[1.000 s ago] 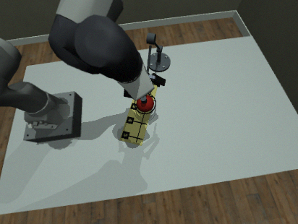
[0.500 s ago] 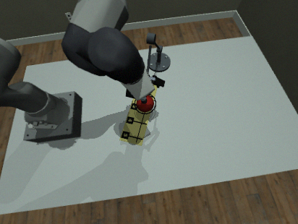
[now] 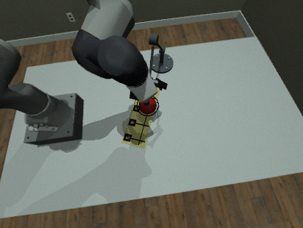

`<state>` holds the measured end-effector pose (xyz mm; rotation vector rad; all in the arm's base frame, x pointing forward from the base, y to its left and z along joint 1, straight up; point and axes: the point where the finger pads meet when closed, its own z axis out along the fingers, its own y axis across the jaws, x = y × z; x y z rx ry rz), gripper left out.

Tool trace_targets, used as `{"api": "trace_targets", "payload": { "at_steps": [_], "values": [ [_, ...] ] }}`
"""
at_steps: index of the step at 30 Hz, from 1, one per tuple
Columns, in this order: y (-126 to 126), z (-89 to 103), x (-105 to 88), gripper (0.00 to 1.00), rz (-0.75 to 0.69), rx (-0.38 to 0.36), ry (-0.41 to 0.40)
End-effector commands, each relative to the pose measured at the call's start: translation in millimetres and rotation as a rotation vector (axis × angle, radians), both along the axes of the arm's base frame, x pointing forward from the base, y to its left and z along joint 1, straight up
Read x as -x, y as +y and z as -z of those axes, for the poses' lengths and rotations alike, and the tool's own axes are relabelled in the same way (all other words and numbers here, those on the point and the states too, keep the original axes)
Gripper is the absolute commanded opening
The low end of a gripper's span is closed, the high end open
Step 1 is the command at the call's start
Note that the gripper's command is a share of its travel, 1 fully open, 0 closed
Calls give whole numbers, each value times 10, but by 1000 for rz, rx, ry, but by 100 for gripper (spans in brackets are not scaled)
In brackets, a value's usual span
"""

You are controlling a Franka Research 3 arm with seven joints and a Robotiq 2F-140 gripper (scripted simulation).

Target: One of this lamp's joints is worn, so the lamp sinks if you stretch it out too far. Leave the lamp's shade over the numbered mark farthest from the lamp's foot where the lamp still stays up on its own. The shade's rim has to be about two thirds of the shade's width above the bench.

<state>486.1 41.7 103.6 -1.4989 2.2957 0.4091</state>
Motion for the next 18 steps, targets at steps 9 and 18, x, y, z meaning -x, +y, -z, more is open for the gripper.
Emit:
{"api": "trace_targets", "payload": {
  "at_steps": [9,18],
  "values": [
    [-32,21,-128,100,1,14,-37],
    [-30,24,-120,10,4,12,-33]
  ]
}}
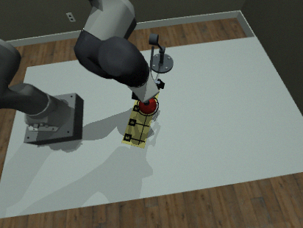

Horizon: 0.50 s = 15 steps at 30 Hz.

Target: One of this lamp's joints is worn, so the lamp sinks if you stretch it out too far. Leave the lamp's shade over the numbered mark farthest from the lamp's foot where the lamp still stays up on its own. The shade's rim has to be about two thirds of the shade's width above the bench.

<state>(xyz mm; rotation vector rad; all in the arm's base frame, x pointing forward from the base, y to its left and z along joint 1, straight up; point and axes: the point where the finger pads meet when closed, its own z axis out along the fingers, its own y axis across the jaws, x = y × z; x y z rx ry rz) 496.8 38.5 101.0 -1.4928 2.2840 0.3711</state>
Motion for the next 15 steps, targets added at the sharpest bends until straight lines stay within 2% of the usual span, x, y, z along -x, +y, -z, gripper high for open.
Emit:
{"api": "trace_targets", "payload": {
  "at_steps": [1,15],
  "values": [
    [3,-1,-10,10,-2,1,-4],
    [6,-1,8,10,0,-2,3]
  ]
}}
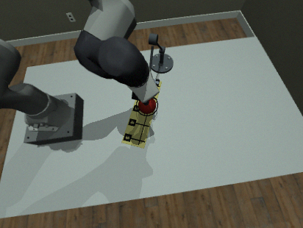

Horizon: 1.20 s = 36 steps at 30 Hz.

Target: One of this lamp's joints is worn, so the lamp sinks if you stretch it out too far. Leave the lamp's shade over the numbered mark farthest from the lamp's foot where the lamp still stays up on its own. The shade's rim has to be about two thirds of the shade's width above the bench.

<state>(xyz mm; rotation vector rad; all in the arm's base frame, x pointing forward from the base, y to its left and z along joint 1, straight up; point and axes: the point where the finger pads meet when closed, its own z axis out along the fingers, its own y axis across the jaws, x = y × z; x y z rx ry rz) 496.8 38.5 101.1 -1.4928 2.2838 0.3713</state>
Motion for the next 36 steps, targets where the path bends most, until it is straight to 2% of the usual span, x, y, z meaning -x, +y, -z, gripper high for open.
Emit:
{"api": "trace_targets", "payload": {
  "at_steps": [1,13,36],
  "values": [
    [5,0,7,10,1,-1,3],
    [0,-1,-1,10,0,0,0],
    [-488,111,179,10,-5,4,-11]
  ]
}}
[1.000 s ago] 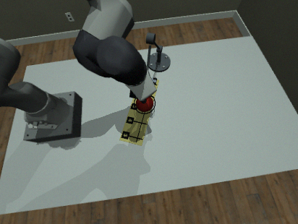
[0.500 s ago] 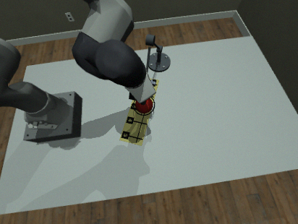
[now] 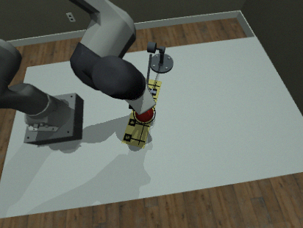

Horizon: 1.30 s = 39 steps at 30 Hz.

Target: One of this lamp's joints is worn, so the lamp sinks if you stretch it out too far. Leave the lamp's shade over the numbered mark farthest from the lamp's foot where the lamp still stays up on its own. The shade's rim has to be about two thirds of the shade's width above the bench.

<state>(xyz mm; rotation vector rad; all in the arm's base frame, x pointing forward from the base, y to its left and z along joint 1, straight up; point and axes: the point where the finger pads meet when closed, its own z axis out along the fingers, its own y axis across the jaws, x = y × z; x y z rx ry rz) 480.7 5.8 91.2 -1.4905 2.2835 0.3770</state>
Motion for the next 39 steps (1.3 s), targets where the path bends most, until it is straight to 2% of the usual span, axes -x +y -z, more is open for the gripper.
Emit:
{"api": "trace_targets", "payload": {
  "at_steps": [1,9,26,39],
  "values": [
    [-183,18,26,10,-6,8,-13],
    [-360,61,89,10,-9,8,-13],
    [-446,62,88,10,-9,8,-13],
    [-409,56,78,10,-9,8,-13]
  ]
}}
